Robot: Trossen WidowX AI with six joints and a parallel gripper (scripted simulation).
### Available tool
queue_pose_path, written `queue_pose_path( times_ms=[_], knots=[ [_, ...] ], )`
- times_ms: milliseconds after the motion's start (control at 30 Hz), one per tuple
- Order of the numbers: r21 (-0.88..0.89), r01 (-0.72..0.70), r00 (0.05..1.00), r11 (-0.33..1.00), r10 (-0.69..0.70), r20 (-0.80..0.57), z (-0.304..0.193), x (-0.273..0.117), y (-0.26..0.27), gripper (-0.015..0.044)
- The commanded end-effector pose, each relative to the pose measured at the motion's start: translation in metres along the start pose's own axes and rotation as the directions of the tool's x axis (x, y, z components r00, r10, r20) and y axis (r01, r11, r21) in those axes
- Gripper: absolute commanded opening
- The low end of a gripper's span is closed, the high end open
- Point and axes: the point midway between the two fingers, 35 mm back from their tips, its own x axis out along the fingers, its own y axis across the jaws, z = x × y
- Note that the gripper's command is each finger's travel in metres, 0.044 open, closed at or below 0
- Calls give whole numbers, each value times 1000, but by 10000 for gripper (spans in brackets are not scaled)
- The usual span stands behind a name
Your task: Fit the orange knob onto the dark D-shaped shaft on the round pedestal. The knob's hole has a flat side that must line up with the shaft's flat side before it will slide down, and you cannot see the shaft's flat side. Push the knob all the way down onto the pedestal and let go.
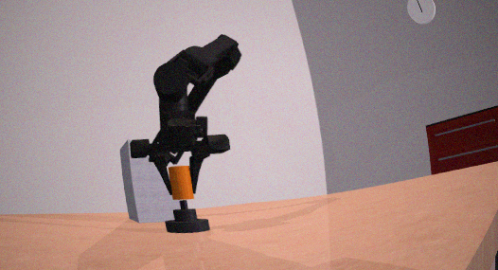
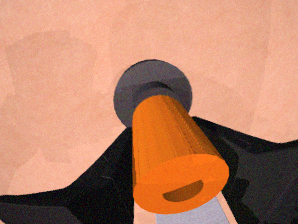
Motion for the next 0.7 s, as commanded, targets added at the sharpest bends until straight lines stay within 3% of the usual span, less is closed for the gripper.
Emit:
queue_pose_path(
  times_ms=[0,667],
  knots=[
    [9,-1,1000,1000,1,4,0,0,-2,0],
    [9,-1,1000,1000,1,4,-3,2,-3,0]
  ],
)
